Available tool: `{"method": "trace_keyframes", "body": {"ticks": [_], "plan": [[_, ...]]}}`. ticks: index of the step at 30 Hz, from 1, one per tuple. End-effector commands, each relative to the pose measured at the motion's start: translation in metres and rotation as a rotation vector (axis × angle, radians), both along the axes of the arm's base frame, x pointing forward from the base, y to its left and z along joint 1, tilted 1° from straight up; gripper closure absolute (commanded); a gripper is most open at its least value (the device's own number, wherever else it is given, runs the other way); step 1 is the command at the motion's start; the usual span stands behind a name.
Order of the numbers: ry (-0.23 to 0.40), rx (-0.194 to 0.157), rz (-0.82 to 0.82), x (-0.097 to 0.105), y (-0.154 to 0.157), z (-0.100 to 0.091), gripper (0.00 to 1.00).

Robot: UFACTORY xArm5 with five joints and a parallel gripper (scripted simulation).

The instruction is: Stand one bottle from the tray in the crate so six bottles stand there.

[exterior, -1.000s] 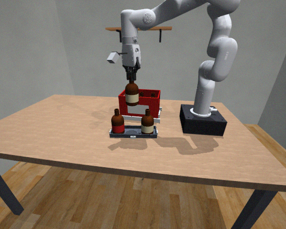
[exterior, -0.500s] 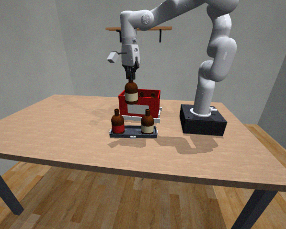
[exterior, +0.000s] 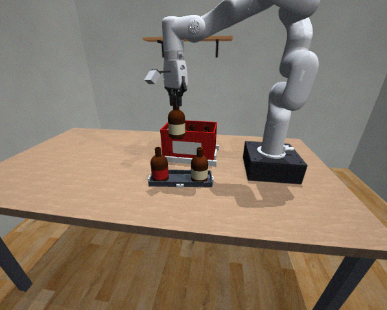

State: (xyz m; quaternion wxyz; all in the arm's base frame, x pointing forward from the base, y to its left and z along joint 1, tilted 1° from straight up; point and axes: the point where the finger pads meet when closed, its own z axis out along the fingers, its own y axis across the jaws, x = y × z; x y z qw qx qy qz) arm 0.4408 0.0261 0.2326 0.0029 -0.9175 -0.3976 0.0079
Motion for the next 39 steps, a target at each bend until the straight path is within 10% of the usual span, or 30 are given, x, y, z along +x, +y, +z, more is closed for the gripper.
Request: {"method": "trace_keyframes", "body": {"ticks": [1, 39], "plan": [[-0.004, 0.001, 0.0, 0.004, -0.011, 0.002, 1.0], [-0.006, 0.003, 0.0, 0.027, -0.09, 0.002, 1.0]]}}
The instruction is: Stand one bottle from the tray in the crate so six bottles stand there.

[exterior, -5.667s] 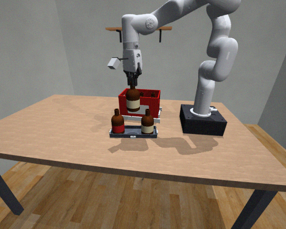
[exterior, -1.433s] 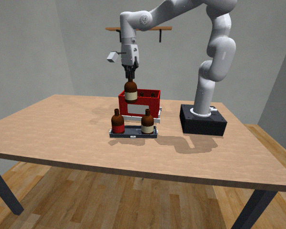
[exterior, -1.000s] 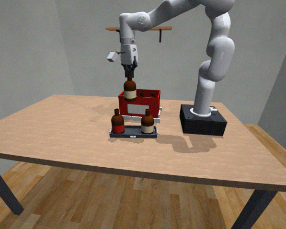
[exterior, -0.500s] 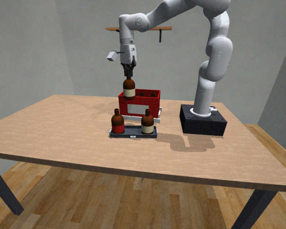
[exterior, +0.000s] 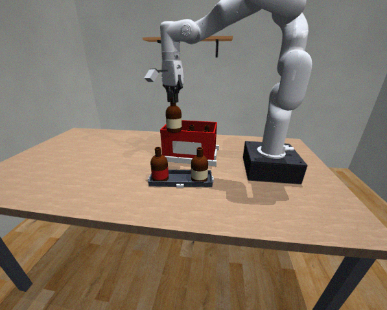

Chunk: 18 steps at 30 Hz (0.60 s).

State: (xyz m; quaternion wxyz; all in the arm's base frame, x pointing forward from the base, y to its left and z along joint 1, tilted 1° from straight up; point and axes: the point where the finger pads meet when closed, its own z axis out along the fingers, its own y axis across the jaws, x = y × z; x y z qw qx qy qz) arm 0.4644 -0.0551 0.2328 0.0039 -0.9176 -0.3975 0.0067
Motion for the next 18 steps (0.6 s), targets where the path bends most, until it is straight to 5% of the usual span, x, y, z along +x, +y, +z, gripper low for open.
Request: {"method": "trace_keyframes", "body": {"ticks": [1, 18], "plan": [[-0.004, 0.0, 0.0, 0.004, -0.009, 0.002, 1.0], [-0.005, 0.0, 0.0, 0.012, -0.038, 0.002, 1.0]]}}
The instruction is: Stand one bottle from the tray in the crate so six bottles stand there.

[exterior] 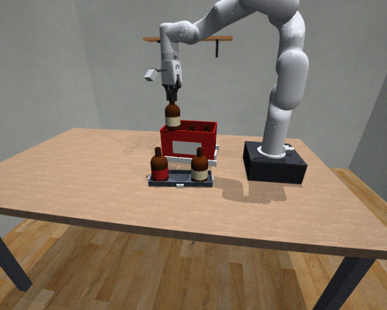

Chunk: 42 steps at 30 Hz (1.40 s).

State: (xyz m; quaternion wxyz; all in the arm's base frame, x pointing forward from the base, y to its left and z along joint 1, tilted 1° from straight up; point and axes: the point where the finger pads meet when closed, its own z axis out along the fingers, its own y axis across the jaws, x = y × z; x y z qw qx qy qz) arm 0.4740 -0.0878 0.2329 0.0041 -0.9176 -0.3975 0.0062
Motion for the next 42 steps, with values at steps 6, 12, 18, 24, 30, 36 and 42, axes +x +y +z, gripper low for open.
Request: {"method": "trace_keyframes", "body": {"ticks": [6, 12, 18, 24, 30, 36, 42], "plan": [[-0.004, -0.001, 0.0, 0.005, -0.013, 0.002, 1.0], [-0.005, 0.0, 0.0, 0.007, -0.02, 0.002, 1.0], [-0.005, 0.0, 0.0, 0.008, -0.024, 0.002, 1.0], [-0.005, 0.0, 0.0, 0.009, -0.029, 0.002, 1.0], [-0.005, 0.0, 0.0, 0.01, -0.032, 0.002, 1.0], [-0.005, 0.0, 0.0, 0.011, -0.033, 0.002, 1.0], [-0.005, 0.0, 0.0, 0.011, -0.034, 0.002, 1.0]]}}
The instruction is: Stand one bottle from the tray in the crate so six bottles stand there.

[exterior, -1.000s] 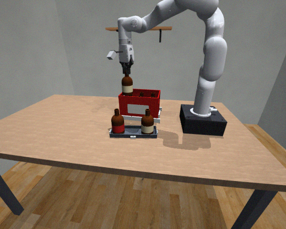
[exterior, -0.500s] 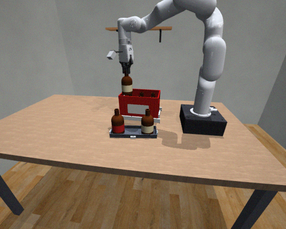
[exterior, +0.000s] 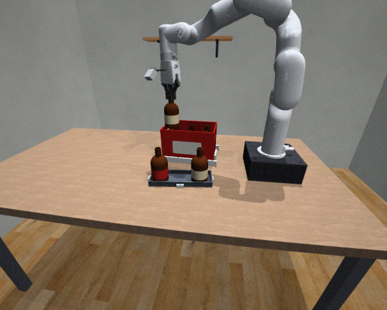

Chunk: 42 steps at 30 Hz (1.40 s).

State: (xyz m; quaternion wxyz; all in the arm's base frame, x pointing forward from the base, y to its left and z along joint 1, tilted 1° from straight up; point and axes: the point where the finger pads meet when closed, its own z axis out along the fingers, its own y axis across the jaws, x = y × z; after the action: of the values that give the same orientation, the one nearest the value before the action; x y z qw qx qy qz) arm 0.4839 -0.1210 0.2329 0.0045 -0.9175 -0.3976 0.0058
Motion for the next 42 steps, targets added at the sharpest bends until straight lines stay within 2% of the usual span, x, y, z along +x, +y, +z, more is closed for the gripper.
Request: {"method": "trace_keyframes", "body": {"ticks": [1, 29, 42], "plan": [[-0.005, -0.001, 0.0, 0.0012, -0.001, 0.0019, 1.0], [-0.005, -0.001, 0.0, 0.0013, -0.0013, 0.0015, 1.0], [-0.004, -0.001, 0.0, 0.0013, -0.0015, -0.0058, 1.0]]}}
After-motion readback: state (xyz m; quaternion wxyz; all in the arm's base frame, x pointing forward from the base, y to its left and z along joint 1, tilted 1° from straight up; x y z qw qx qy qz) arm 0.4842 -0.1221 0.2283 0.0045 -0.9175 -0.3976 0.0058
